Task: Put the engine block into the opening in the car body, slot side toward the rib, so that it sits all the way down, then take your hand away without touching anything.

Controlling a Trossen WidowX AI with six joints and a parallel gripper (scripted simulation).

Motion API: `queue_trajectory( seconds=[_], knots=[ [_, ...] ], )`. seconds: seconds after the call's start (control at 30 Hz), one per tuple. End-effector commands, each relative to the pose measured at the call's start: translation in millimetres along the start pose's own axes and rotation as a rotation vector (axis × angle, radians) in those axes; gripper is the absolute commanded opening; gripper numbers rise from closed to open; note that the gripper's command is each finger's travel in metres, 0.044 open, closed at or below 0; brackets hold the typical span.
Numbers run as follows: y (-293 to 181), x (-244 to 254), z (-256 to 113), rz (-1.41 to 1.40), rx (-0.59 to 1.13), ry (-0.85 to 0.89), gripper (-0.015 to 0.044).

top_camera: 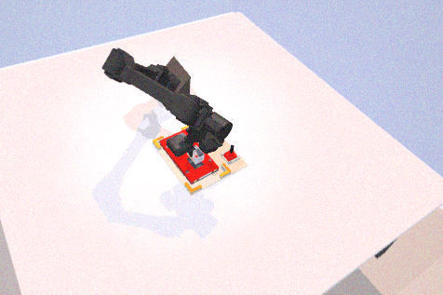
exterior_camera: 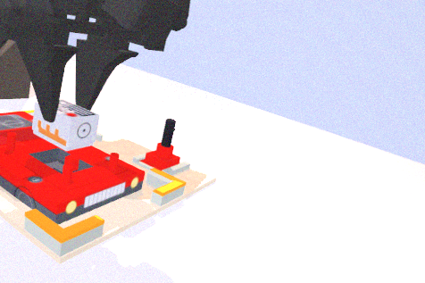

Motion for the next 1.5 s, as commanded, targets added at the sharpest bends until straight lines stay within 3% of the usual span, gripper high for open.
queue_trajectory(
  seconds=[0.0,1.47],
  knots=[
    [-0.1,0.1,-0.4,0.003,-0.003,-0.002,0.0159],
    [0.2,0.0,8.3,0.000,-0.003,-0.003,0.0159]
  ],
)
Point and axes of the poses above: the point midway between the two fingers, 35 mm back from their tips, its own z axis out along the fingers, its own x axis across the jaws, y = z × x, the point moved 9 cm from there along -z, back along the fingers, and after that the axes turned 2 degrees about z, right-handed, at the moved point
